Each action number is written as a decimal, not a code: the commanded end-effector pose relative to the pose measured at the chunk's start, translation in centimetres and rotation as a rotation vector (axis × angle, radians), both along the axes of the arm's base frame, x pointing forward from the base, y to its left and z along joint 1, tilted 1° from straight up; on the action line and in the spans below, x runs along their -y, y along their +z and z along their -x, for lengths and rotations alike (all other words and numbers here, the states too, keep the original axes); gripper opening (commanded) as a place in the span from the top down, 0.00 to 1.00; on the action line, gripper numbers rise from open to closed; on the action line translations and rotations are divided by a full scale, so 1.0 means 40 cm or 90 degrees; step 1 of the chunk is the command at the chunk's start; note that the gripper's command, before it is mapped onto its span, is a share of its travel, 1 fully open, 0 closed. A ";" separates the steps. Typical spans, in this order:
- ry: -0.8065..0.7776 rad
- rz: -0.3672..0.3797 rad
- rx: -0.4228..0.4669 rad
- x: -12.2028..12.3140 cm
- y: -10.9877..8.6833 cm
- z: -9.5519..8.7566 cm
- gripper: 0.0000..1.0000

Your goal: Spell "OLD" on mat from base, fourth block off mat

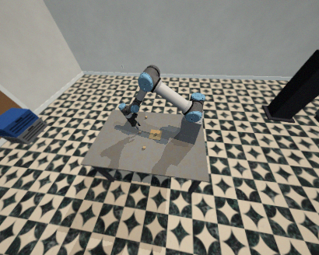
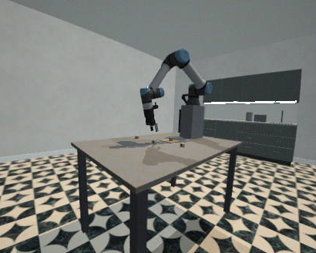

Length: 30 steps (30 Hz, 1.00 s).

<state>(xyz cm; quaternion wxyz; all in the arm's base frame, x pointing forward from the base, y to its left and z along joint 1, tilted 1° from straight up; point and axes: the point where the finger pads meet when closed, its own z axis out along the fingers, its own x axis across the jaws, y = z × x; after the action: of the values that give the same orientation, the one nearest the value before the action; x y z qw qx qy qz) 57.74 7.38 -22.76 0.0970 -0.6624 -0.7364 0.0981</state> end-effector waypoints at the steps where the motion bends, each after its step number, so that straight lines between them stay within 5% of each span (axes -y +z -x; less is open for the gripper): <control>1: 0.000 0.000 0.001 0.000 0.002 -0.002 0.00; 11: 0.000 0.000 0.001 0.004 0.002 -0.003 0.00; 14: 0.000 0.000 0.002 0.045 0.001 -0.012 0.00; 26: 0.000 0.000 0.003 0.530 -0.005 -0.035 0.00; 28: 0.000 0.000 0.003 0.530 -0.005 -0.035 0.00; 30: 0.000 0.000 0.002 0.593 -0.006 -0.027 0.00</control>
<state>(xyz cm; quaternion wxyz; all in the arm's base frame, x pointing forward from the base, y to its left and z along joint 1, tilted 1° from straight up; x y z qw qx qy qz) 59.31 -11.74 -23.01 0.0952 -0.6633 -0.7360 0.0967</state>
